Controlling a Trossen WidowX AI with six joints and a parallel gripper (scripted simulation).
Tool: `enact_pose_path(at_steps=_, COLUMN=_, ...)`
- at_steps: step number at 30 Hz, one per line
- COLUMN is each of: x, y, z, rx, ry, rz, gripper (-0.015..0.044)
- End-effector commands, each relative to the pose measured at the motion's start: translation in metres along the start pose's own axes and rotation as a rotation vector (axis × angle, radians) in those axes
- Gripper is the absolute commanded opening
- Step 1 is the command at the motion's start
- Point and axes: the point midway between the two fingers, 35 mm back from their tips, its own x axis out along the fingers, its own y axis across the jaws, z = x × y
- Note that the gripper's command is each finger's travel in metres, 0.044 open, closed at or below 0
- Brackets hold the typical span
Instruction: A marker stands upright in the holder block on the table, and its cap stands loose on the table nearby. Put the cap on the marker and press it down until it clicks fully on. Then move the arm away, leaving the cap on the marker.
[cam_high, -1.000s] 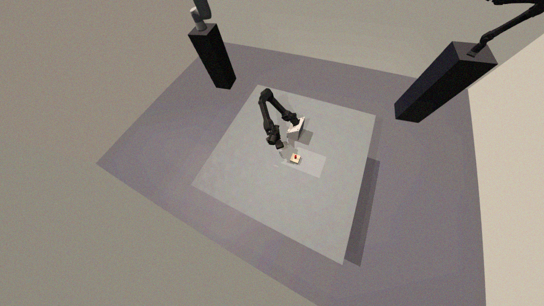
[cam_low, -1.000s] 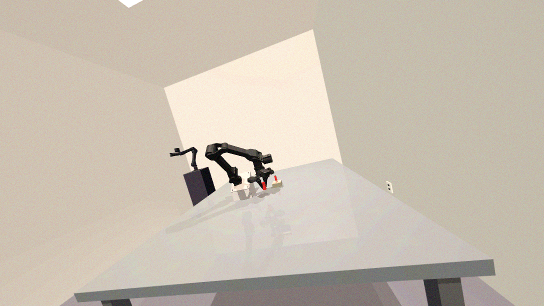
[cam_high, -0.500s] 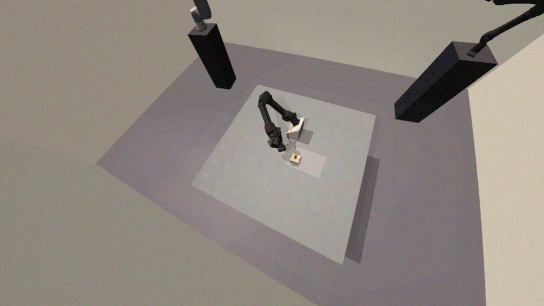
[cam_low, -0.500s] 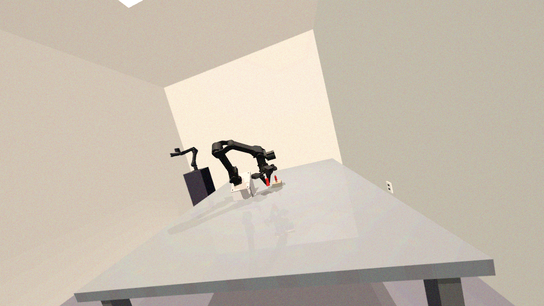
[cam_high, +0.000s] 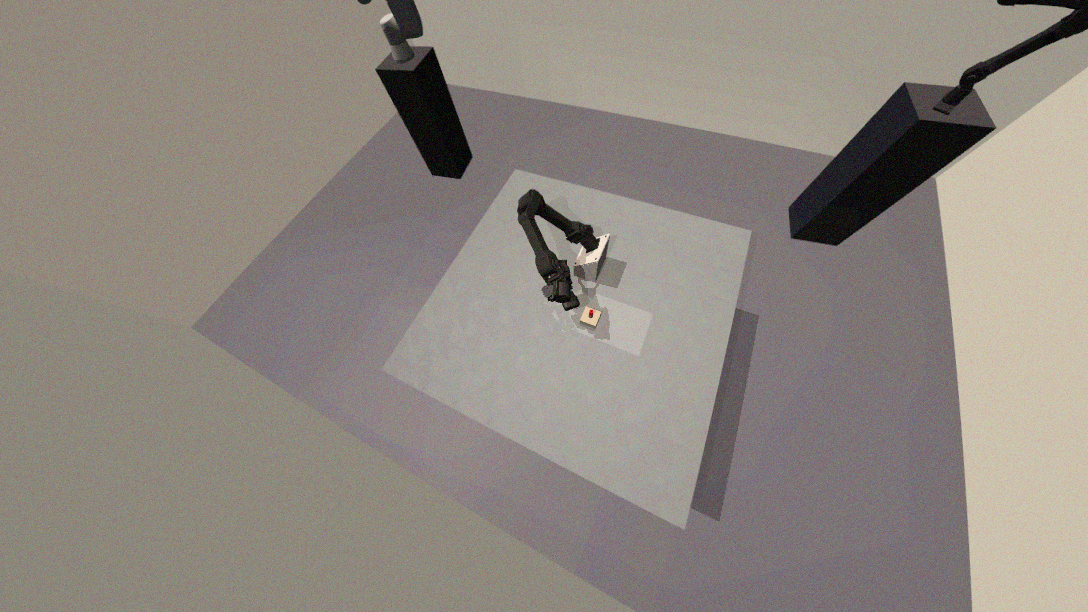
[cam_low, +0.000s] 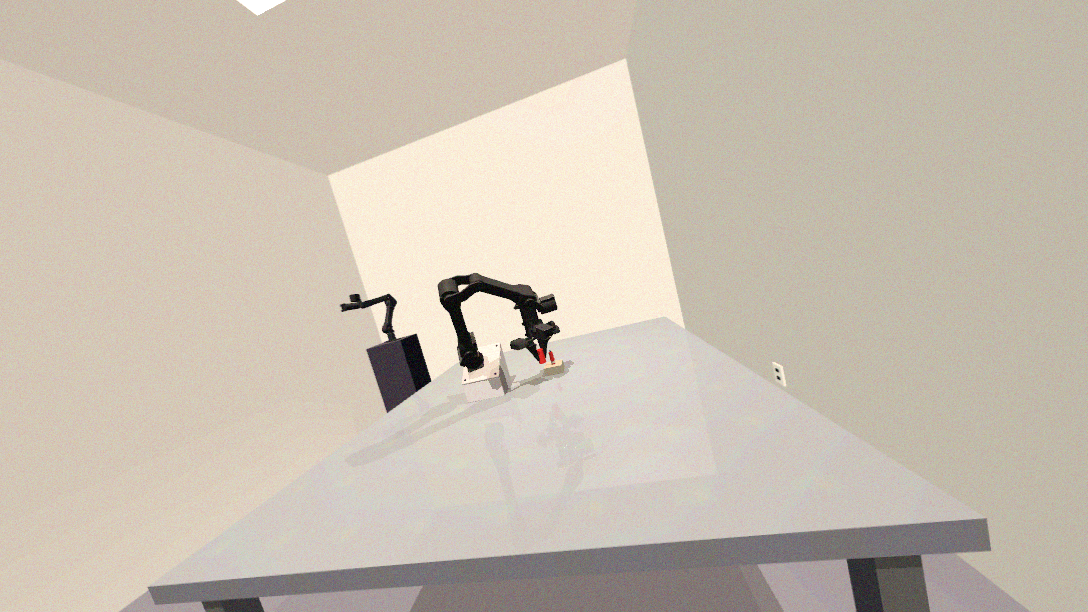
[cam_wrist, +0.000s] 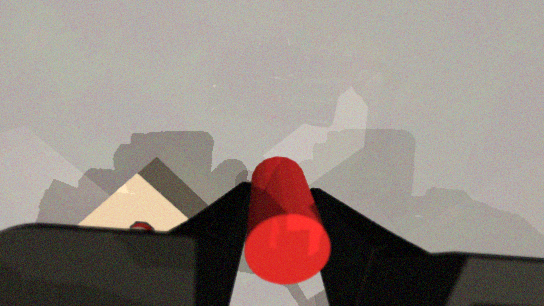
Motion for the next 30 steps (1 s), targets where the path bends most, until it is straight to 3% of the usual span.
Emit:
enact_pose_path(at_steps=1, x=-0.004, y=0.011, z=-0.005, rx=0.001, ry=0.003, rz=0.004, gripper=0.0000)
enact_pose_path(at_steps=30, x=-0.022, y=0.083, z=-0.065, rx=0.006, ry=-0.005, rz=-0.008, gripper=0.0000)
